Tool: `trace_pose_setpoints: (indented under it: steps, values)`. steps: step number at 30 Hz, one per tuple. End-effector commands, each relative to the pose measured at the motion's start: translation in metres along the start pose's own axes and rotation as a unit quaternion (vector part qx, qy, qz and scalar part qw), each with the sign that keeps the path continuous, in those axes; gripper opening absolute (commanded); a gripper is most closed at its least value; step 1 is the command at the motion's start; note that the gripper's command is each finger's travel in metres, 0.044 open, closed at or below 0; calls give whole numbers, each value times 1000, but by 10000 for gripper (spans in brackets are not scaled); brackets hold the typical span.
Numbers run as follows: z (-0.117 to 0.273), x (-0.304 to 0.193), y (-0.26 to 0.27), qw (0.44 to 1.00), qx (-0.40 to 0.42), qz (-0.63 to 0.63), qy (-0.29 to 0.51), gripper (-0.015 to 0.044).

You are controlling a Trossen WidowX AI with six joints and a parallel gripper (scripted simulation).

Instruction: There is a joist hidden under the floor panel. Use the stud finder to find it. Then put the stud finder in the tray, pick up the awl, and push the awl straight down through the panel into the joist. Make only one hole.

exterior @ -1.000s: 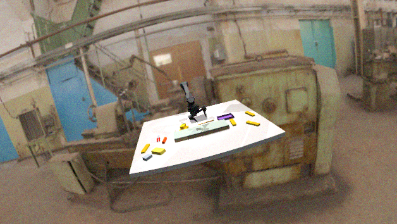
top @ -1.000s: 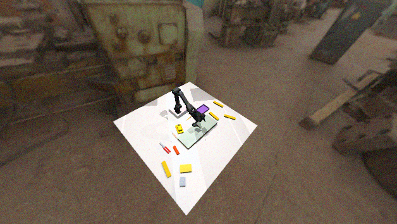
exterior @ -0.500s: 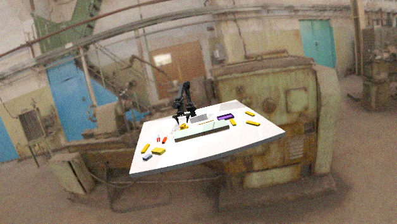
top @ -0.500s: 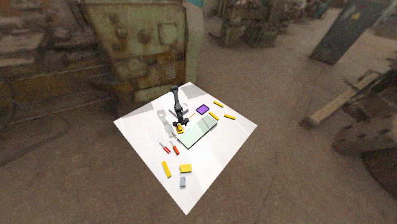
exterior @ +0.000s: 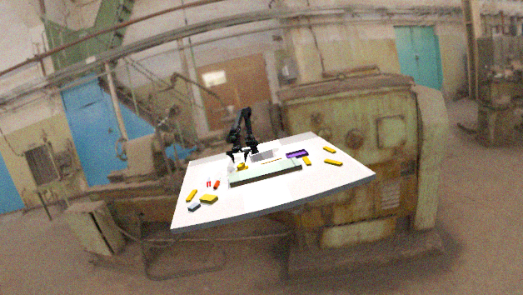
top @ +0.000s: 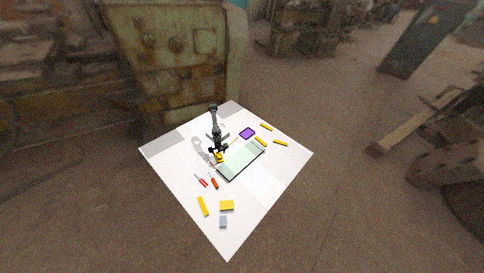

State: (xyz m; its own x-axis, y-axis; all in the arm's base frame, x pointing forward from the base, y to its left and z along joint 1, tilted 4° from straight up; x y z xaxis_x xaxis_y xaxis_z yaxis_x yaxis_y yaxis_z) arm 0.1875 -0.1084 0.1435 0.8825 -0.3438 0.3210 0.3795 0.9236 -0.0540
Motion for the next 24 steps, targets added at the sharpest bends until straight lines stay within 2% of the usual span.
trace_pose_setpoints:
  steps: [1, 24]
  values:
    - [0, -6, -3, 1000, -1, 0, 5, 440]
    - [-32, -14, -4, 1000, -1, 0, 5, 440]
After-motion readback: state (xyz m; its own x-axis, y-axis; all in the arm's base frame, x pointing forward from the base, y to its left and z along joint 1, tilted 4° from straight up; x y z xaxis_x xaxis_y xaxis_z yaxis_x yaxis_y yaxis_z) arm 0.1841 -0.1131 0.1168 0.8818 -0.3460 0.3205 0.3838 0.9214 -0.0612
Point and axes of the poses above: the point midway between the two fingers, 35 mm back from their tips, its own z axis back along the fingers, its own y axis across the jaws, x = y × z, the point moved 9 cm from there along z, back along the fingers, and after that the axes turned 4 degrees about -z, right-handed, at the moved point
